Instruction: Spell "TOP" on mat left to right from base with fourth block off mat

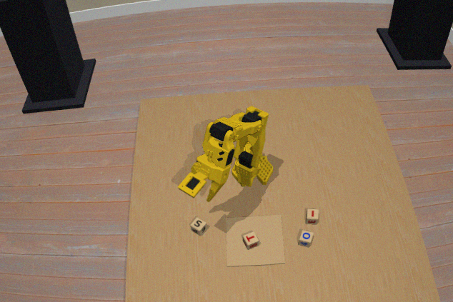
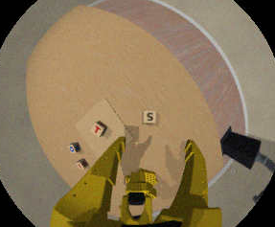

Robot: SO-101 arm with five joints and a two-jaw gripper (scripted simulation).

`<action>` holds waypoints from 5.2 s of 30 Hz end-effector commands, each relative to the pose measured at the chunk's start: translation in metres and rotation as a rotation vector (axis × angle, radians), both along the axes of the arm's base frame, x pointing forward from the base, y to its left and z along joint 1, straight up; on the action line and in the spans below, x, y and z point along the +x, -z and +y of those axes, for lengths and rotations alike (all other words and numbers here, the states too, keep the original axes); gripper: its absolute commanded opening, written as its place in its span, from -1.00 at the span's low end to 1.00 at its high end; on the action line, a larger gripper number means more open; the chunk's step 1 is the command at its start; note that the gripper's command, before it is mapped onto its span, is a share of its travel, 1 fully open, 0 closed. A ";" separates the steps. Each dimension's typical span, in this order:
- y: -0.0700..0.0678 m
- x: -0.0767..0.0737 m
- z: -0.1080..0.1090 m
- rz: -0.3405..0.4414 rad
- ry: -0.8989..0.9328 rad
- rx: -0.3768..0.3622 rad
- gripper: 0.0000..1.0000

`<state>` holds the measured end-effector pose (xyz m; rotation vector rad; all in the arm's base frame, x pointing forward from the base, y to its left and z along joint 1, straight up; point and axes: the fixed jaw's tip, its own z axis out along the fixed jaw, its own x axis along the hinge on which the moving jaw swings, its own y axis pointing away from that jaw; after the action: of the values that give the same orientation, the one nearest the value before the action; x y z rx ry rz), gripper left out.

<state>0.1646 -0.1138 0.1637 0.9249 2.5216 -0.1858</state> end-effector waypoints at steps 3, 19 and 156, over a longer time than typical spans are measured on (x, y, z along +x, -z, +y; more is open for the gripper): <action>-0.006 0.018 0.027 -0.032 -0.262 -0.085 -0.30; 0.018 0.035 0.113 0.038 -0.975 -0.202 -0.30; 0.130 0.041 0.115 0.409 -1.035 0.008 -0.35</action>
<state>0.1927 0.0019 0.0208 -0.5438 3.0953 -0.0015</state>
